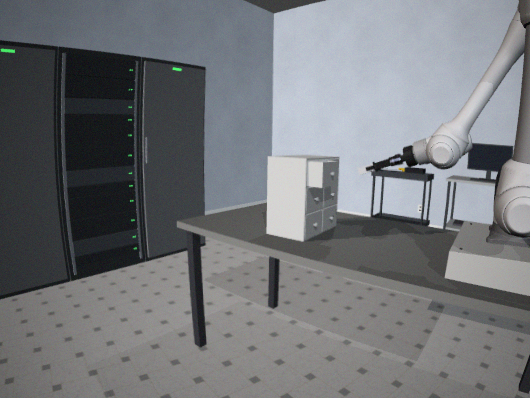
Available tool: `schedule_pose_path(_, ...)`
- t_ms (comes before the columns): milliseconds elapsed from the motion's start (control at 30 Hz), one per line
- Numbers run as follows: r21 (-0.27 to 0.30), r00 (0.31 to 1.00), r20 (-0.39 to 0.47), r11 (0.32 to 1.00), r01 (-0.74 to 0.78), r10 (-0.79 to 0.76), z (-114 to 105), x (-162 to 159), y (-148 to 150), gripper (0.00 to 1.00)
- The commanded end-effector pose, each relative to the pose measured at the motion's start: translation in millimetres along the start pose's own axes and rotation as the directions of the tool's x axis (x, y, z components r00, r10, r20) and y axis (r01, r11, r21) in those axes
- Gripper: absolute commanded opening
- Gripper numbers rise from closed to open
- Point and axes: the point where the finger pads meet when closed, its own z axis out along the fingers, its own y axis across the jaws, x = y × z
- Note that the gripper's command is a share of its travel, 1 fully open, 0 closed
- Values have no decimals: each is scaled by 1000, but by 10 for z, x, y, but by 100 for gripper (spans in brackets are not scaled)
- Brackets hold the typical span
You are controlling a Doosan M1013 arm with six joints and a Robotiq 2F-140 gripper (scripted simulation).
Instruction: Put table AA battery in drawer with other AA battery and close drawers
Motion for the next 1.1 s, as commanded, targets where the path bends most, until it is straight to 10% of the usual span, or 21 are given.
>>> schedule_pose_path(0,0,1000,0,1000,0,0,3,1,0,0)
schedule_pose_path(1067,0,1000,0,1000,0,0,663,34,0,0)
